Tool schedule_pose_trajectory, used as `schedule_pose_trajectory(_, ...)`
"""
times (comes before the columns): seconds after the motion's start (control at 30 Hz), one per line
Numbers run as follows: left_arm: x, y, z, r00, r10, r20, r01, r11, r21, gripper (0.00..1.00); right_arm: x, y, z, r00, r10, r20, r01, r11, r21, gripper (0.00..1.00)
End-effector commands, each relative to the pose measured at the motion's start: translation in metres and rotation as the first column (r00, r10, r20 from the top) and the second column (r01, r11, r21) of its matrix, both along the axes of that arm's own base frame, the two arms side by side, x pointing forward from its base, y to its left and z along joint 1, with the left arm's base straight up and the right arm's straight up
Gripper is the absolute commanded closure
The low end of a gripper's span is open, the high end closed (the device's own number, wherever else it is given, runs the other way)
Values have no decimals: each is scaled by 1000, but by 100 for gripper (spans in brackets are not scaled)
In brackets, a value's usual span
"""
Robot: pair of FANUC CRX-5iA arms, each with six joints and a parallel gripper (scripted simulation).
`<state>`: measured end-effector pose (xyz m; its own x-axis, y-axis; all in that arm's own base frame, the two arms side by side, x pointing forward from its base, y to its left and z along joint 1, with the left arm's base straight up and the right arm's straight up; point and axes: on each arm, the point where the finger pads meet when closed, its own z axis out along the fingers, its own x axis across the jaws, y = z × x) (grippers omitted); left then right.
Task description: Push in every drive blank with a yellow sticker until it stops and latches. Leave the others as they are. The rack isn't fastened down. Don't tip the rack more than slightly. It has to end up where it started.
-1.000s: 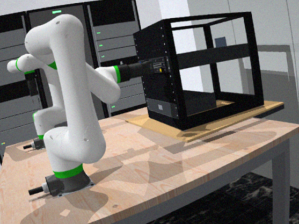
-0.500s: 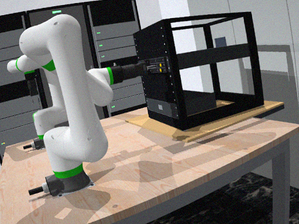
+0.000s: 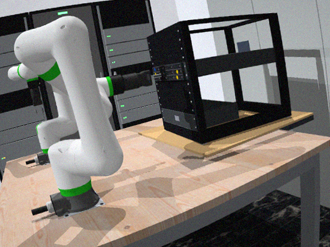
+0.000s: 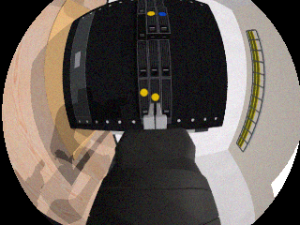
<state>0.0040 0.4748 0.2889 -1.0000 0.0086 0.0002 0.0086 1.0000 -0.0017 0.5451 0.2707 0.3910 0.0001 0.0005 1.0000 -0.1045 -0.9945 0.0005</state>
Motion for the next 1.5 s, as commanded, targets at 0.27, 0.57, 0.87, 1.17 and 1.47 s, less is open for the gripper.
schedule_pose_trajectory(0.27,0,0,1,1000,0,0,0,1000,2,0,-3,0,1,1000,-2,1,2,1000,1,100)
schedule_pose_trajectory(0.57,0,0,1,1000,0,0,0,1000,2,0,-3,1,1,1000,-2,1,2,1000,1,100)
schedule_pose_trajectory(0.87,0,0,1,1000,0,0,0,1000,2,0,-2,9,1,1000,-2,1,2,1000,1,100)
schedule_pose_trajectory(1.17,0,0,1,1000,0,0,0,1000,2,0,0,29,1,1000,-2,1,2,1000,1,100)
schedule_pose_trajectory(1.47,0,0,1,1000,0,0,0,1000,2,0,5,74,1,1000,-2,1,2,1000,1,100)
